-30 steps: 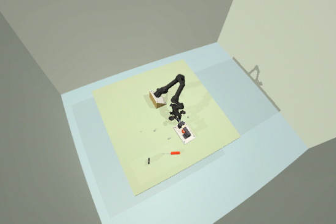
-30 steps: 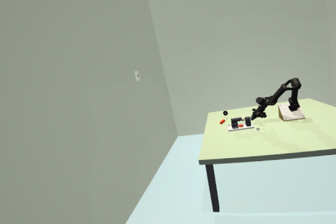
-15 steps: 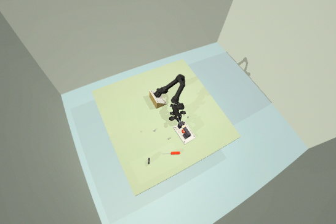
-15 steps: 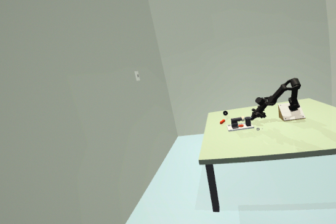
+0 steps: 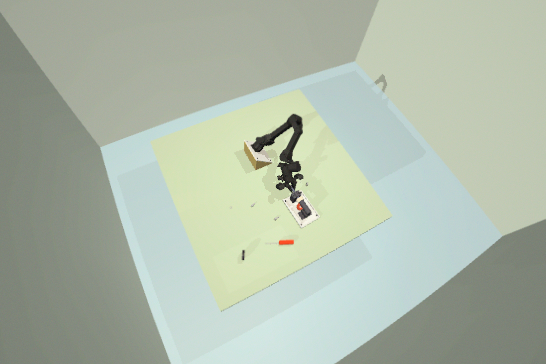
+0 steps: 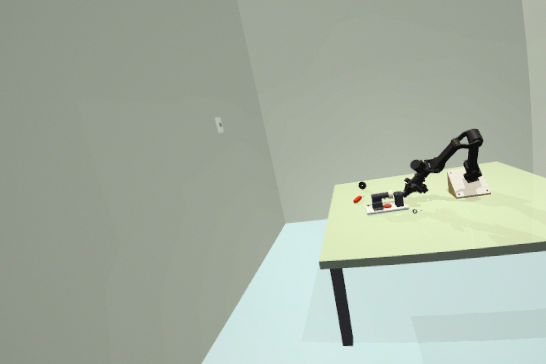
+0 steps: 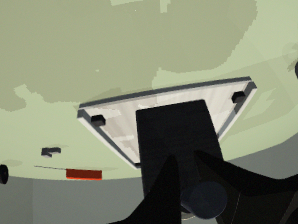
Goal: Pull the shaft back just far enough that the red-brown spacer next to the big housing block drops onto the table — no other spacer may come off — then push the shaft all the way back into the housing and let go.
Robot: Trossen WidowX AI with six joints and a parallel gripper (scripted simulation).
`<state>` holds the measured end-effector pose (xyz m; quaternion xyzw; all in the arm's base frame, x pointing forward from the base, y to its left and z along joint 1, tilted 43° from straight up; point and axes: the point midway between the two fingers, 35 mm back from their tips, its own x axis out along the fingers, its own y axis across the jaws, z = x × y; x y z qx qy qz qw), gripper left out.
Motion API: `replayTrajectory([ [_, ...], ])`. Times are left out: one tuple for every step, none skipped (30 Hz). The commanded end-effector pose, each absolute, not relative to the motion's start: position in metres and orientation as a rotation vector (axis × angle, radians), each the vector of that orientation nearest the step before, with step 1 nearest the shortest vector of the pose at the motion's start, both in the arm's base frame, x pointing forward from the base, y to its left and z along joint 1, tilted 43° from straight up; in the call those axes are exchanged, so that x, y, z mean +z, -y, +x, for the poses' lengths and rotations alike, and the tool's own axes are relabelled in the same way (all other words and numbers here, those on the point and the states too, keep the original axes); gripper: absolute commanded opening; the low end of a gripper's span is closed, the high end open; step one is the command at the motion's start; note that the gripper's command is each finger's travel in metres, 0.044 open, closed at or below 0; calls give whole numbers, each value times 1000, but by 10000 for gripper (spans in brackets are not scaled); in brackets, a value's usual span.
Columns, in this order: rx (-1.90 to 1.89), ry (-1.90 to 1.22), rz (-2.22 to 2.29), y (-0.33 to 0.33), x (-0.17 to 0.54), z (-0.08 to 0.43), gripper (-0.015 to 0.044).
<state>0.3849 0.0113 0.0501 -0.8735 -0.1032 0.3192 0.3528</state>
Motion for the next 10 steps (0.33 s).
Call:
replayTrajectory([
  [826, 266, -2260, -11, 50, 385, 79],
  [826, 266, -2260, -11, 50, 385, 105],
  [826, 266, -2260, -11, 50, 385, 131],
  [826, 266, -2260, -11, 50, 385, 157],
  [826, 266, -2260, -11, 50, 385, 184],
  [826, 266, -2260, -11, 50, 385, 210],
  [826, 266, -2260, -11, 50, 385, 236],
  [826, 266, -2260, -11, 50, 385, 262],
  [826, 266, -2260, -11, 50, 385, 289],
  [826, 266, -2260, -11, 50, 385, 315],
])
